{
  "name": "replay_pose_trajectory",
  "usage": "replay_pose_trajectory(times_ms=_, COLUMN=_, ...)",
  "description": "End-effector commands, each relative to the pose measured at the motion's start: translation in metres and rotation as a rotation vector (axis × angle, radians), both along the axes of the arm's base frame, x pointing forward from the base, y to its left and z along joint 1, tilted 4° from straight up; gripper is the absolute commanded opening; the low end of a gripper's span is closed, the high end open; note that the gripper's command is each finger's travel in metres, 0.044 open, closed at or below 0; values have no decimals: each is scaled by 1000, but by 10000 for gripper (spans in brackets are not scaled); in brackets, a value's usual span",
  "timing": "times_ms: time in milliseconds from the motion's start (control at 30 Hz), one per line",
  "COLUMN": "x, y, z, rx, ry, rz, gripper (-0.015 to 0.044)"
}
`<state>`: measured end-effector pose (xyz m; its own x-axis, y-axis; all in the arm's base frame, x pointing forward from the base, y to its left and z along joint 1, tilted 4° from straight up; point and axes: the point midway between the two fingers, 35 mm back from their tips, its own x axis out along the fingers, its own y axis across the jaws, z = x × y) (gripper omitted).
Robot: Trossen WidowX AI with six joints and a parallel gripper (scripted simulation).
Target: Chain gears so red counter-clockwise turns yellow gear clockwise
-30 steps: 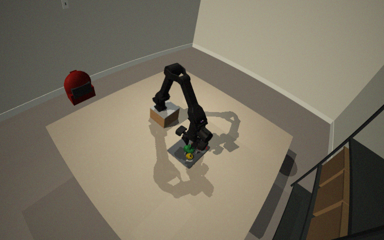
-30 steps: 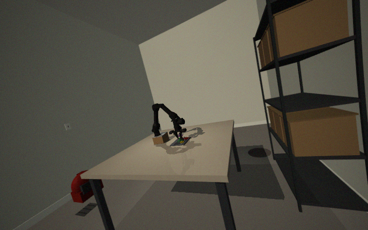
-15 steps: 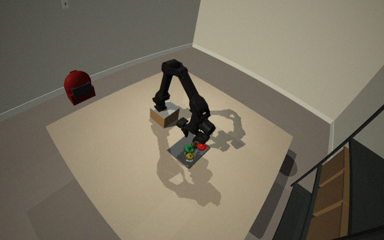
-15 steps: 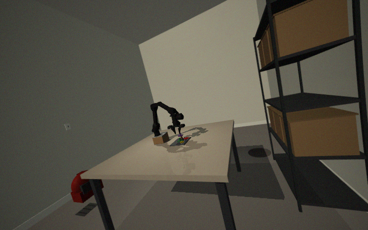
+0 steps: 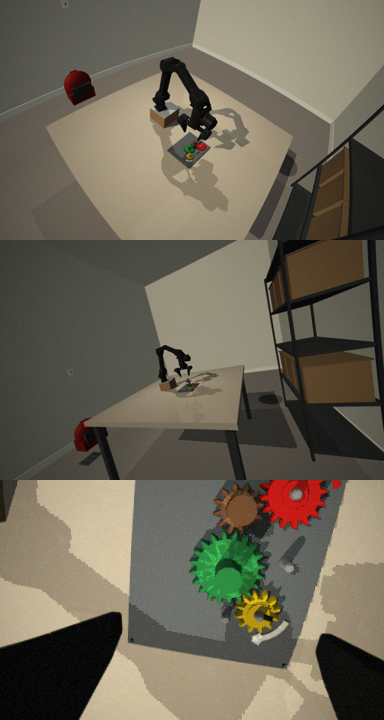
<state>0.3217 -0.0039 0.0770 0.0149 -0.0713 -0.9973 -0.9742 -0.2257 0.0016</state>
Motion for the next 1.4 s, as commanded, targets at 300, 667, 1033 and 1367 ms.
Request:
replay_pose_trajectory(times_ms=300, x=1, y=0, z=3, rx=1, ry=-7, rz=-5, gripper=440)
replay_pose_trajectory(times_ms=667, x=1, y=0, z=3, rx=1, ry=-7, rz=-5, gripper=440)
replay_pose_trajectory(times_ms=1033, x=1, y=0, z=3, rx=1, ry=-7, rz=-5, gripper=440)
replay_pose_trajectory(times_ms=1367, x=-10, y=89, z=8, rx=17, ry=-8, rz=-5, gripper=440)
